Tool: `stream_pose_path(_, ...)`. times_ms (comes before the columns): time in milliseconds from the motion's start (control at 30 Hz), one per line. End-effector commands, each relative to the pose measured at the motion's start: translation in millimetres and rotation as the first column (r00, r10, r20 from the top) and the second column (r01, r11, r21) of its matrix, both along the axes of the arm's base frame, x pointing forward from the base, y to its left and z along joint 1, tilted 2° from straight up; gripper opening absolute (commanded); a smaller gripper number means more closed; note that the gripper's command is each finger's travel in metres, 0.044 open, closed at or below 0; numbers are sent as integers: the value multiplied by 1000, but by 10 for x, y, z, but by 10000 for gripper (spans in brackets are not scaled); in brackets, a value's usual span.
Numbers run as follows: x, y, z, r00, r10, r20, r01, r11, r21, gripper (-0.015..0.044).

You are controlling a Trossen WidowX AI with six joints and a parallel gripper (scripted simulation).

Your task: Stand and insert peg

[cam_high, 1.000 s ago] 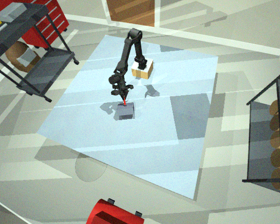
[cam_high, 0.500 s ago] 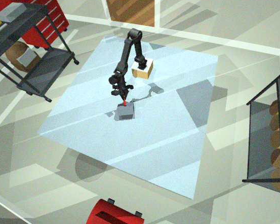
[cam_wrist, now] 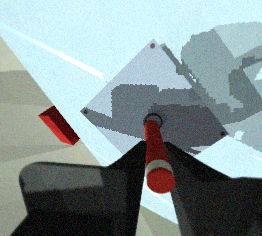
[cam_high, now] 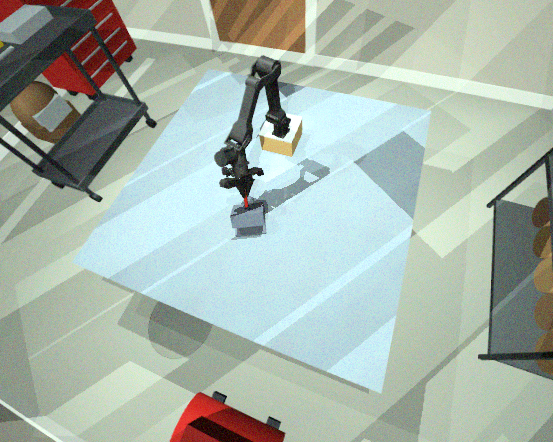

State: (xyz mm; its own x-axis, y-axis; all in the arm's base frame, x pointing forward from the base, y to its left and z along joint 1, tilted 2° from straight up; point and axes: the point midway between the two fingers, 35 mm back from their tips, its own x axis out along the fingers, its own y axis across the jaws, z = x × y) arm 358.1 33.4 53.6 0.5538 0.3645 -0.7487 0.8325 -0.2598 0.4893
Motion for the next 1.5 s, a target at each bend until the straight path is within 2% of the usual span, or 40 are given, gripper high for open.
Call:
stream_pose_path(0, -20, 3, -20, 1000, 3, -2, -3, 1000, 0, 0)
stream_pose_path(1467, 86, 49, -136, 1000, 3, -1, -3, 1000, 0, 0)
